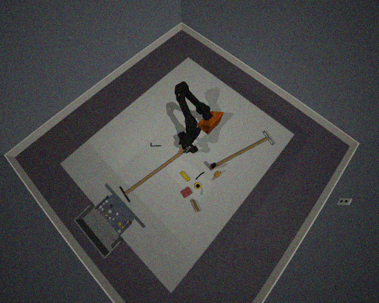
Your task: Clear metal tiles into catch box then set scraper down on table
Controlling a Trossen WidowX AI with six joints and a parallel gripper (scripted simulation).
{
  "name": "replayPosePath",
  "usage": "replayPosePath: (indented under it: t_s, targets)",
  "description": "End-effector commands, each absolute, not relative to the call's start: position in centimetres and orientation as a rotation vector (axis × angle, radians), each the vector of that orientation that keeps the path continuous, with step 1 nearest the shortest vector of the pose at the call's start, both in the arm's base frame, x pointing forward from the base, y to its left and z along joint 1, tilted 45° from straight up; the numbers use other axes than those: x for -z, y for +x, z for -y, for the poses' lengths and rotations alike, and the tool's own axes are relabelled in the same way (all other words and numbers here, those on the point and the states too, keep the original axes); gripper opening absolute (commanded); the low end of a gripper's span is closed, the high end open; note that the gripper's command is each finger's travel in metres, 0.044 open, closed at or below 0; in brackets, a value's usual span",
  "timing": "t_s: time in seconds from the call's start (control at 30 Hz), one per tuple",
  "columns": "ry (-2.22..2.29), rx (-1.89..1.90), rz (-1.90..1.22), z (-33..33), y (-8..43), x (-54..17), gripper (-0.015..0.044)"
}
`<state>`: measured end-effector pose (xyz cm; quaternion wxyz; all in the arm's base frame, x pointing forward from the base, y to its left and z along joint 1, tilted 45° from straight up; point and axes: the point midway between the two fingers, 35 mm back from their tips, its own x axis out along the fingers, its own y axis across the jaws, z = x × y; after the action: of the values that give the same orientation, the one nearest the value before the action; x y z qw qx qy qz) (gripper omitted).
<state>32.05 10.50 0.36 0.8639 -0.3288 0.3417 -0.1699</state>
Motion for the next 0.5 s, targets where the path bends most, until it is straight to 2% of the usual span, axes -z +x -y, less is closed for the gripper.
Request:
replayPosePath:
  t_s: [0.0,0.1,0.47]
  targets:
    - [-0.696,0.352,-0.719,-10.09,32.40,-0.01,0.0440]
    - [-0.697,0.353,-0.716,-9.77,32.69,0.11,0.0440]
    - [-0.691,0.358,-0.713,-10.06,32.47,-0.17,0.0151]
